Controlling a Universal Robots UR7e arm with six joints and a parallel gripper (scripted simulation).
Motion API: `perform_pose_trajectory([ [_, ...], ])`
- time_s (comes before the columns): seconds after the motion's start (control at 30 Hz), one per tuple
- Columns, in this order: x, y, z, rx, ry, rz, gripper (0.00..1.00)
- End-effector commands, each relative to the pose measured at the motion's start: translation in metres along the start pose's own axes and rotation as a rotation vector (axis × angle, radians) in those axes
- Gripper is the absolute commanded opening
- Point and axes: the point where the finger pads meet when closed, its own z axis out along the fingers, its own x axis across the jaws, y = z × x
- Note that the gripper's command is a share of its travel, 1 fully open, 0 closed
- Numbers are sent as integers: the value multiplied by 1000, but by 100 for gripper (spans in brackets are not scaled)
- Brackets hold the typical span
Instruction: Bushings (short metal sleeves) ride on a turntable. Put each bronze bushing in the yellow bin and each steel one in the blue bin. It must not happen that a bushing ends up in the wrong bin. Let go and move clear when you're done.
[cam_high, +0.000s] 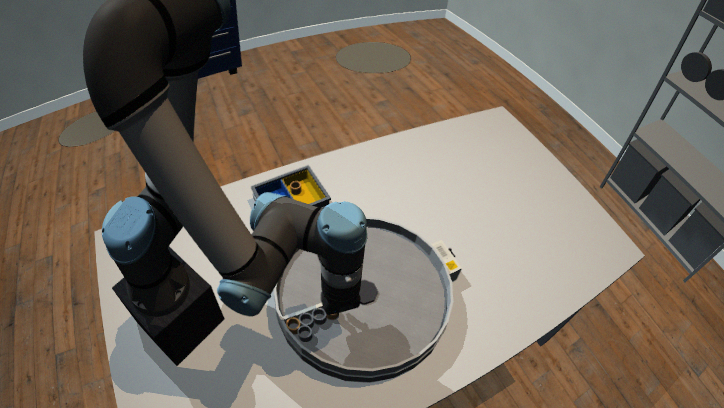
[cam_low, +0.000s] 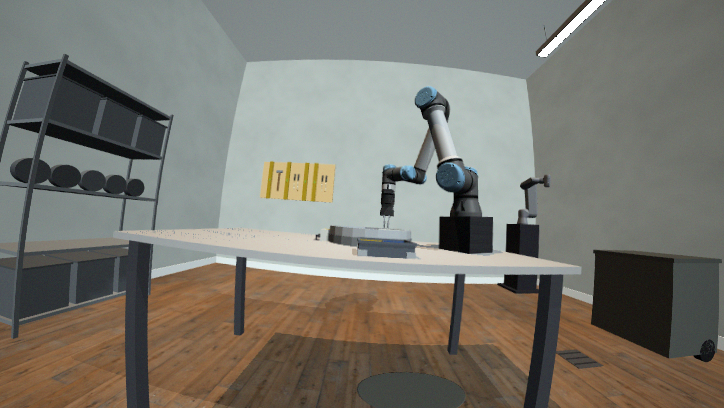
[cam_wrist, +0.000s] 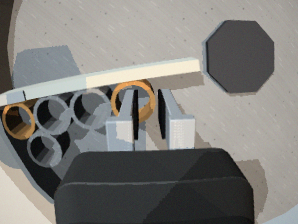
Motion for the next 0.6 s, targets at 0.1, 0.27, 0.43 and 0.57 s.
perform_pose_trajectory([
  [0.1,1,0,1,-1,2,0,40],
  [0.27,1,0,8,-1,1,0,40],
  [0.43,1,0,8,-1,1,0,40],
  [0.57,1,0,13,-1,1,0,40],
])
